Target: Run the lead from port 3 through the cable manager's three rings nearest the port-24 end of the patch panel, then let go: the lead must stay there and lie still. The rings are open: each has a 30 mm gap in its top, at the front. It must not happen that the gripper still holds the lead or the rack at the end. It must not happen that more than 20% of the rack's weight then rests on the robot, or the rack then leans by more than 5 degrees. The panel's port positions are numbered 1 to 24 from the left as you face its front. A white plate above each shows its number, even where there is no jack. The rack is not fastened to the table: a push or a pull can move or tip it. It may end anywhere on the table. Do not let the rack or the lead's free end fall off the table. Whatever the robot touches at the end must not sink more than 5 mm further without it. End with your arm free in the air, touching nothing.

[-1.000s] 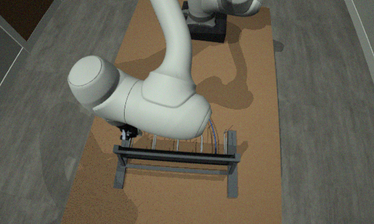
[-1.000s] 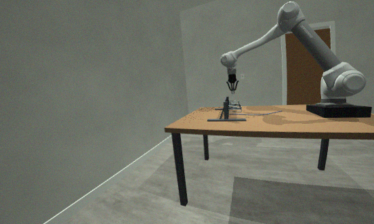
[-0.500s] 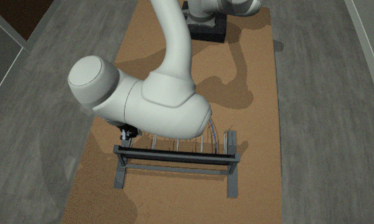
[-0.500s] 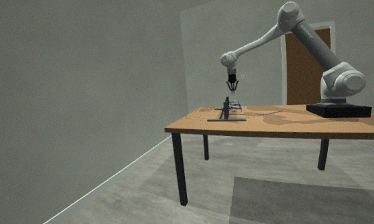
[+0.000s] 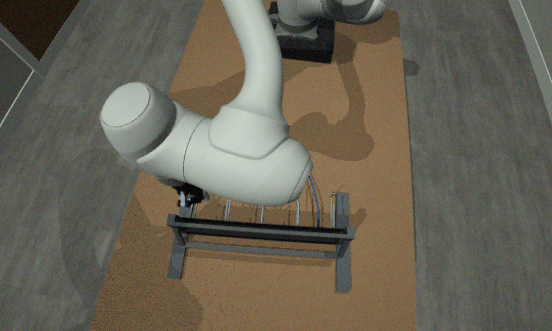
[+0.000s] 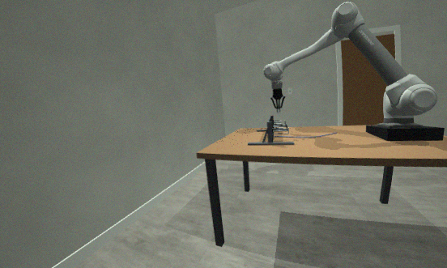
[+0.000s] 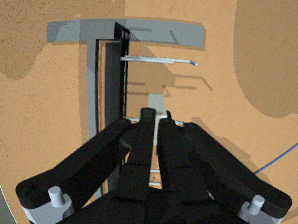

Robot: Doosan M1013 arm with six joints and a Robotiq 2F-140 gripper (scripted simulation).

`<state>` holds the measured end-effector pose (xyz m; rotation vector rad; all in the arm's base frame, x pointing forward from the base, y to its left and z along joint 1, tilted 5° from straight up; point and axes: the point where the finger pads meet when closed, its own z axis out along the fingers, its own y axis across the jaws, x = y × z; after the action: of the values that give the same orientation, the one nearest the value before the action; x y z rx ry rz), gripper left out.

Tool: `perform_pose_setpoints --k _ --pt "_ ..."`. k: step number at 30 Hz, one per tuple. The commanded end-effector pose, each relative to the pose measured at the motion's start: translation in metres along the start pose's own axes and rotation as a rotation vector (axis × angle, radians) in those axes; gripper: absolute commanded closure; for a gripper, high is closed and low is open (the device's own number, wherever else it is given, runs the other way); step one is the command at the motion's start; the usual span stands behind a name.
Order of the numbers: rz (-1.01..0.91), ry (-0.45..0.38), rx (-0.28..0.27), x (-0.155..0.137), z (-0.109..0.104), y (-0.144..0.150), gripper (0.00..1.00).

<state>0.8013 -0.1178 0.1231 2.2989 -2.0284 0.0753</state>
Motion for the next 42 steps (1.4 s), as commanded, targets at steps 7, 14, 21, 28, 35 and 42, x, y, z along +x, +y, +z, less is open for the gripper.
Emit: perform_pose_setpoints --k 7,14,21,28,35,42 --pt "-0.004 -0.003 0.007 -0.0039 -0.0052 -0.0037 1.0" --pt "-0.004 -0.003 0.007 -0.0039 -0.0052 -0.0037 1.0" --pt "-0.004 -0.003 0.007 -0.0039 -0.0052 -0.0037 1.0" --pt "-0.004 -0.003 0.007 -0.0039 -0.0052 -0.0037 1.0" --pt "-0.004 -0.003 0.007 -0.0039 -0.0052 -0.0037 1.0" --pt "0.019 -0.003 0.007 -0.0088 -0.0067 0.0026 1.0"
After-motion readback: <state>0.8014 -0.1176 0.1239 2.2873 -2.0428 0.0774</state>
